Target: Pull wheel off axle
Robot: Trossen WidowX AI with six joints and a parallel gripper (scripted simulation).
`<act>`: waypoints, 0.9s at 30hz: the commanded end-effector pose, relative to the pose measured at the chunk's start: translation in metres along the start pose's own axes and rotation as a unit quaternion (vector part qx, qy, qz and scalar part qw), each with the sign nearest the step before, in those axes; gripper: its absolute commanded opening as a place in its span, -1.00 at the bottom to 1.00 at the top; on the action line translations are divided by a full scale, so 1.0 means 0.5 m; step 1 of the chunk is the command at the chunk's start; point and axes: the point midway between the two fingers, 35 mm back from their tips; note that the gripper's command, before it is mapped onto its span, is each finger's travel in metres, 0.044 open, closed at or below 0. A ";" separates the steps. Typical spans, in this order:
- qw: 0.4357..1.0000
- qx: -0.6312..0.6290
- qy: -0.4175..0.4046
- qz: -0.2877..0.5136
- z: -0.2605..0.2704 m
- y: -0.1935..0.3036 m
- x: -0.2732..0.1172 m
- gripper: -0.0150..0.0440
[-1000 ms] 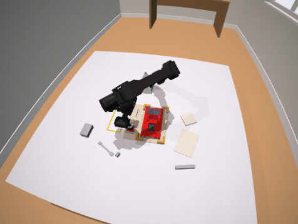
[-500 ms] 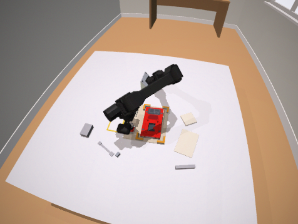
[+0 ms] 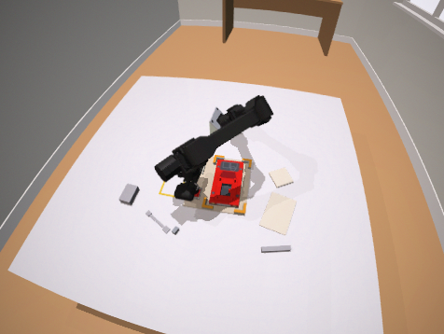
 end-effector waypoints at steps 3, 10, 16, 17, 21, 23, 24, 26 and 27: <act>1.000 0.000 0.001 0.000 0.000 0.000 -0.001 -0.37; 1.000 0.000 0.001 0.000 0.000 0.000 -0.005 -0.49; 1.000 0.000 0.001 0.000 0.000 0.000 -0.009 -0.49; 1.000 0.000 0.001 0.000 0.000 0.000 -0.010 -0.49; 1.000 0.000 0.000 0.000 0.000 0.000 -0.012 -0.49; 1.000 0.000 0.000 0.000 0.000 -0.001 -0.014 -0.49; 1.000 0.000 0.000 0.000 0.000 -0.001 -0.014 -0.49; 1.000 0.000 0.000 0.000 0.001 -0.001 -0.016 -0.49; 1.000 0.000 0.000 0.000 0.001 -0.001 -0.016 -0.49</act>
Point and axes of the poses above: the point midway between the two fingers, 35 mm back from their tips, its own x axis out along the fingers, its own z axis across the jaws, y = z × x, and after that the axes turned 10 degrees about -x, right-handed
